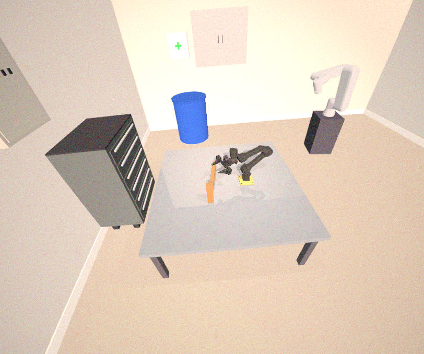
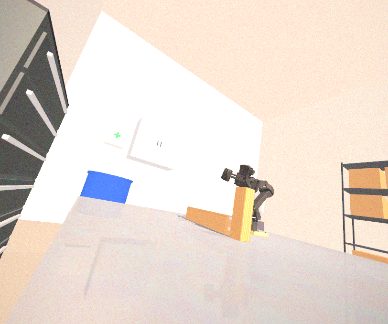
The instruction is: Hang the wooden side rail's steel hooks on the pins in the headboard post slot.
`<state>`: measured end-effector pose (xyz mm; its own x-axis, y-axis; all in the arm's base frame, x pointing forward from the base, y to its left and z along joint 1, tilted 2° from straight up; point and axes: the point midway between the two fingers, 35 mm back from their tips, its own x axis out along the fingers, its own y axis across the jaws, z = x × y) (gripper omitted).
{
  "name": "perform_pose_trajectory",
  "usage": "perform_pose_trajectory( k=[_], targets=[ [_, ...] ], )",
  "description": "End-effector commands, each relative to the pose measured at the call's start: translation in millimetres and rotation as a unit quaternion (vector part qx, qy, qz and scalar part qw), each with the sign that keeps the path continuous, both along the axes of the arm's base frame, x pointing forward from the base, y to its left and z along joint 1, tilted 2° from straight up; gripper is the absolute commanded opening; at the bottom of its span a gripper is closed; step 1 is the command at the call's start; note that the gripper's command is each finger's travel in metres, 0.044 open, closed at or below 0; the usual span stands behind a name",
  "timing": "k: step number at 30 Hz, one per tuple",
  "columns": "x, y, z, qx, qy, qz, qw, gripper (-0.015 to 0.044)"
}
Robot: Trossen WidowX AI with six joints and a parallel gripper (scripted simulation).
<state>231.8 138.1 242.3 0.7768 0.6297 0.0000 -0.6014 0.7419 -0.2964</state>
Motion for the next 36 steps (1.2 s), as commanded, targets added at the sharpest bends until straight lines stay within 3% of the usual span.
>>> perform_pose_trajectory(
  k=[1, 6, 8, 29, 36],
  targets=[
    [-7.9, 13.8, -58.7, 0.012, 0.095, 0.011, 0.995, 0.044],
    [-30.8, 23.8, -127.8, 0.014, 0.201, 0.018, 0.979, 0.044],
    [-34.7, 24.3, -136.9, 0.013, 0.214, 0.018, 0.976, 0.044],
    [-34.1, 24.5, -136.8, 0.009, 0.215, 0.019, 0.976, 0.044],
    [-12.6, 26.4, -128.7, -0.114, 0.25, 0.069, 0.959, 0.044]
  ],
)
